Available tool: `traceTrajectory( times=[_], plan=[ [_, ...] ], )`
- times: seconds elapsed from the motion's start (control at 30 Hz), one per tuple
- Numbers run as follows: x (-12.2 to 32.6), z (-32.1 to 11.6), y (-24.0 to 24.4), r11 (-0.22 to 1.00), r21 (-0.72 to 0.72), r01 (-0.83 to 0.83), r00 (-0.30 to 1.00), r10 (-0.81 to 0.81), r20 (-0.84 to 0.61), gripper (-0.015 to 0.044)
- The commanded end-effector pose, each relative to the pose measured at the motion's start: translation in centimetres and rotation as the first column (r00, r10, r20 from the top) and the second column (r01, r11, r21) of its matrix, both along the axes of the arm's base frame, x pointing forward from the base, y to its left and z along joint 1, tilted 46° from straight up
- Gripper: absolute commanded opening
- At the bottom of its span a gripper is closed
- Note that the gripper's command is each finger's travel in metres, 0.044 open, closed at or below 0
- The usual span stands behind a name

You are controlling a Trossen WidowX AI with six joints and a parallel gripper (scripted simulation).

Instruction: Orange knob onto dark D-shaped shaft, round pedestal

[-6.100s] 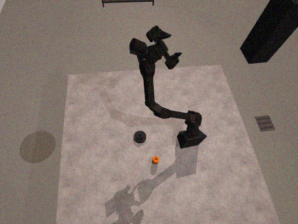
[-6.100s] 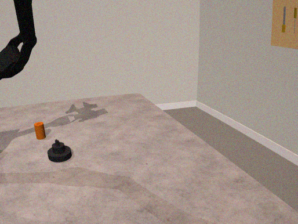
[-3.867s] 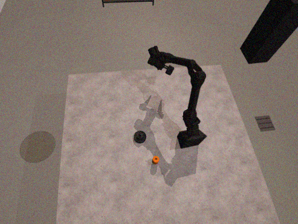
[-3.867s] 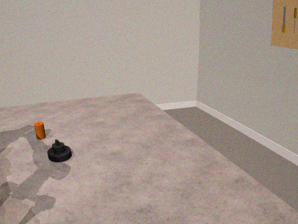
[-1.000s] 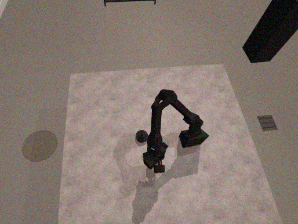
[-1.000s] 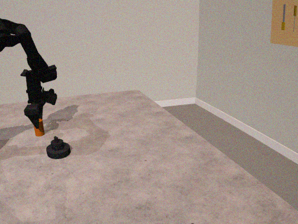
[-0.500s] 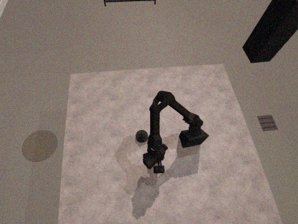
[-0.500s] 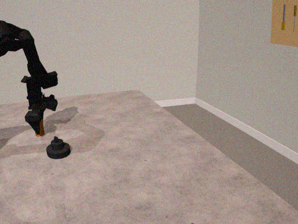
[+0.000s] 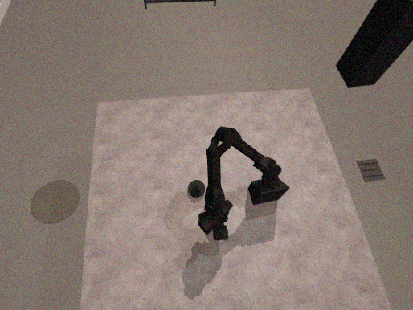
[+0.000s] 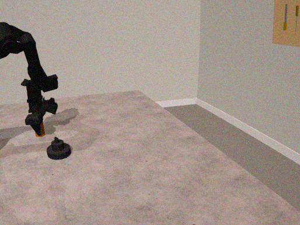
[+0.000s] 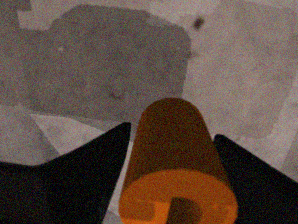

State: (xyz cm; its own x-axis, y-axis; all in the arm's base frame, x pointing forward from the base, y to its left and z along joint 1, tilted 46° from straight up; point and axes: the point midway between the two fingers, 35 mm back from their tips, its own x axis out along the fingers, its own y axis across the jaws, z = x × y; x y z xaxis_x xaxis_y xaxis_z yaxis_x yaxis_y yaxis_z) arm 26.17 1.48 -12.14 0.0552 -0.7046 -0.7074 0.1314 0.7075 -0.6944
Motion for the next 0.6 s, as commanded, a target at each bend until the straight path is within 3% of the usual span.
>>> traceTrajectory(
  times=[0.0,0.13,0.33,0.57],
  plan=[
    [-0.1,-0.1,-0.1,1.000,-0.005,-0.003,1.000,0.003,-0.005,0.0171],
    [-0.1,-0.1,-0.1,1.000,-0.005,-0.003,1.000,0.003,-0.005,0.0144],
    [0.9,0.8,1.7,0.998,0.008,-0.070,0.998,0.070,-0.002,0.0000],
    [0.9,2.9,4.3,0.998,0.016,-0.053,0.999,0.053,-0.004,0.0000]
  ],
)
